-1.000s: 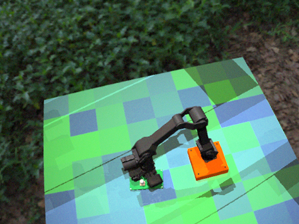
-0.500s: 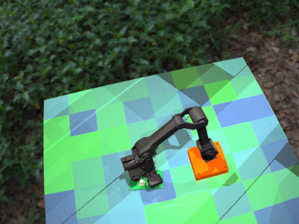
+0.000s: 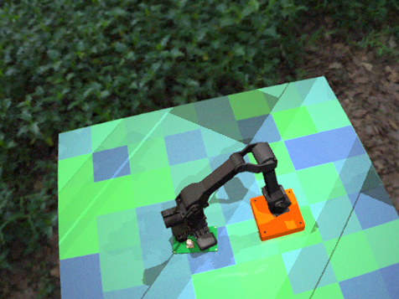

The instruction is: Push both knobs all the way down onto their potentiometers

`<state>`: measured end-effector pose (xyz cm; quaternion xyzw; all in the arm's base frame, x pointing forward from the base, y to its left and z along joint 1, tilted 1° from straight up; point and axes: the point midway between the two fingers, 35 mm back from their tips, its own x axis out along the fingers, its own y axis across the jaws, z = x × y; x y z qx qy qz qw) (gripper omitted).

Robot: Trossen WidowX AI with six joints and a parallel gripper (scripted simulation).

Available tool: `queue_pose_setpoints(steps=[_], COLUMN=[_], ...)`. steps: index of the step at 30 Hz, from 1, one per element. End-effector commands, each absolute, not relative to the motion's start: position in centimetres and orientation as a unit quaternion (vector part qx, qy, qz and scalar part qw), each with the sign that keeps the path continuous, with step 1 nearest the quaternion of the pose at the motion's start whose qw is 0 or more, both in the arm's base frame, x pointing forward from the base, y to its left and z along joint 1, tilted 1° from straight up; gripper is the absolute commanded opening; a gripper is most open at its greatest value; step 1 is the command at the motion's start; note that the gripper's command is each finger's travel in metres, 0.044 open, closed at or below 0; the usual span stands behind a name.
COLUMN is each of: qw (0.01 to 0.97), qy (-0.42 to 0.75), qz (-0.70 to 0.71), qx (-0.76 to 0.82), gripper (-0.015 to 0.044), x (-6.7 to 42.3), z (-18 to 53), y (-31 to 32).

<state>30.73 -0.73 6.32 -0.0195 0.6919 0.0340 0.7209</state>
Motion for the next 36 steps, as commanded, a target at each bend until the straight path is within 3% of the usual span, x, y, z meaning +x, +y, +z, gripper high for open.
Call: queue_pose_setpoints(steps=[1, 24, 32, 36], qw=[0.721, 0.721, 0.718, 0.736], qy=[0.692, 0.692, 0.695, 0.675], qz=[0.033, 0.033, 0.034, 0.043], qx=[-0.022, -0.022, -0.019, -0.024], gripper=[0.0000, 0.0000, 0.0210, 0.0105], x=[30.8, 30.8, 30.7, 32.8], z=[6.0, 8.0, 7.4, 7.6], y=[-0.8, -0.8, -0.8, 0.4])
